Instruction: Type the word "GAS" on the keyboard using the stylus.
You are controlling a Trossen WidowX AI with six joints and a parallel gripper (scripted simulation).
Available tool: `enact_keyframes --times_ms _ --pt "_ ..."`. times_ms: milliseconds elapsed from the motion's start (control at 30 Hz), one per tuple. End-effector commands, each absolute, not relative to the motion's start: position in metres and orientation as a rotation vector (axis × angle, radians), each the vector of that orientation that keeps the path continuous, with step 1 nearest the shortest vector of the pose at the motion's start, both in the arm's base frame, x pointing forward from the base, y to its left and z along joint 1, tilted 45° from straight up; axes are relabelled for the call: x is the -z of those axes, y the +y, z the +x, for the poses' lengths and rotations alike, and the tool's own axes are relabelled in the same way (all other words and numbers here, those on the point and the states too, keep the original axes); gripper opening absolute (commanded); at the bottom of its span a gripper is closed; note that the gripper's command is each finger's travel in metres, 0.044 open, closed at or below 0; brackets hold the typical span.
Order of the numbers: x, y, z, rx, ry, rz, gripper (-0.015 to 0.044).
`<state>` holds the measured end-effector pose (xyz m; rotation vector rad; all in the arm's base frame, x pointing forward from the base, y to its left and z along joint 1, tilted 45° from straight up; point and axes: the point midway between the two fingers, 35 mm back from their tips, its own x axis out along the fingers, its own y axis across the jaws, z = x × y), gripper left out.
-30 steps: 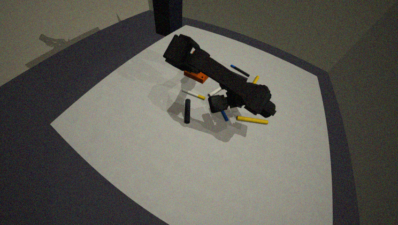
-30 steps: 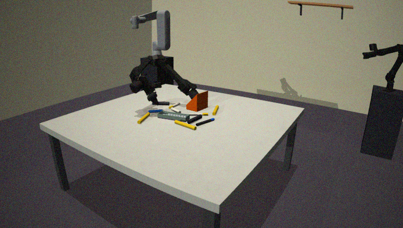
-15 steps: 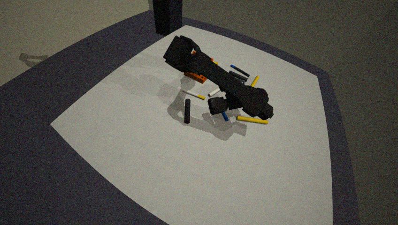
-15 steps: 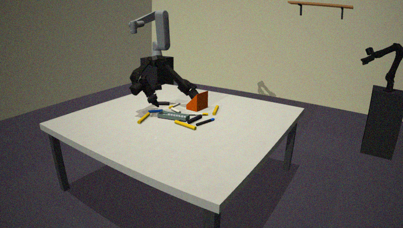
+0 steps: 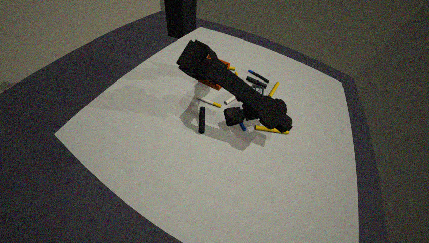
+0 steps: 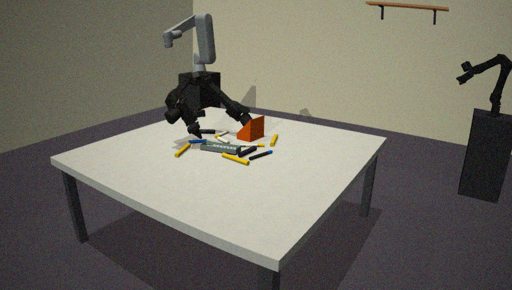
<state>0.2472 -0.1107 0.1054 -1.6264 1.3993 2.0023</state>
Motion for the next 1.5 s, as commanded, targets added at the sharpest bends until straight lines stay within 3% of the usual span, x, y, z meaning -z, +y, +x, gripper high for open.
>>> enact_keyframes --times_ms 0,733,900,1467 --pt "-0.103 -0.114 0.247 -2.009 1.399 -1.633 0.0150" --pt "-0.091 -0.126 0.248 -2.008 1.400 -1.634 0.0150" --pt "-0.092 -0.125 0.247 -2.002 1.401 -1.626 0.0019" --pt "-0.116 -0.099 0.248 -2.003 1.397 -1.626 0.0000"
